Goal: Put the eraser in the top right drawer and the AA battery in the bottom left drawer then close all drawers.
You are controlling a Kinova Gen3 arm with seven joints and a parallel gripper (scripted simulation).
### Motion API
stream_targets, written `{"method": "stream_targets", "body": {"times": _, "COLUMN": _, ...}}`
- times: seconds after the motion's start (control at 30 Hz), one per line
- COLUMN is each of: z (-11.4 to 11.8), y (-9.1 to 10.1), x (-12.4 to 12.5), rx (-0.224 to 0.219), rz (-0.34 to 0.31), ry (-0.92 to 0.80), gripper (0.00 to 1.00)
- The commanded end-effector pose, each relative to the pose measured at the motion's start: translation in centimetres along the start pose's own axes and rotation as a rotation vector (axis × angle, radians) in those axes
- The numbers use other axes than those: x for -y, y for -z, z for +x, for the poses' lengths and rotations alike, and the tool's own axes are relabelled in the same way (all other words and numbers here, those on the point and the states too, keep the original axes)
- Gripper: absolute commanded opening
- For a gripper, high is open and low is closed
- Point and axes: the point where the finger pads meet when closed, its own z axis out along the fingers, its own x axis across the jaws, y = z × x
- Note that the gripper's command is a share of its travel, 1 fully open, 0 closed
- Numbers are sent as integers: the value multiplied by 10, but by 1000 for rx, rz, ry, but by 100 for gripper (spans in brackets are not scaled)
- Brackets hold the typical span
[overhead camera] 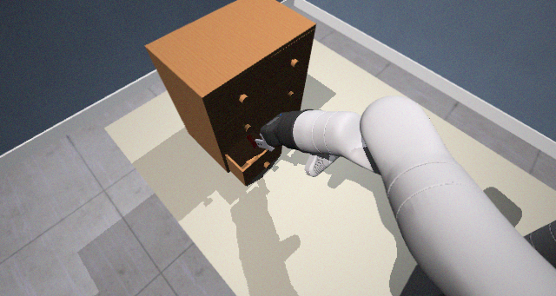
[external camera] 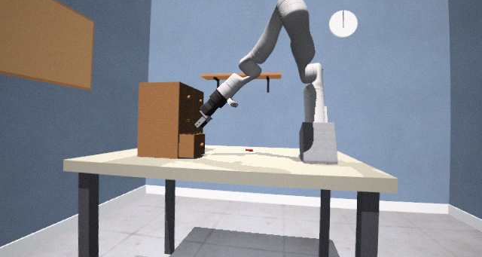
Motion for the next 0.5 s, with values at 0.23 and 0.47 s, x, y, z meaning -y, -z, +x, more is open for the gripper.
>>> {"method": "stream_targets", "body": {"times": 0.23, "z": 3, "y": 33, "x": 29, "rx": -11, "rz": 1, "ry": 11, "gripper": 100}}
{"method": "stream_targets", "body": {"times": 0.47, "z": 3, "y": 59, "x": 51, "rx": -10, "rz": 0, "ry": 7, "gripper": 100}}
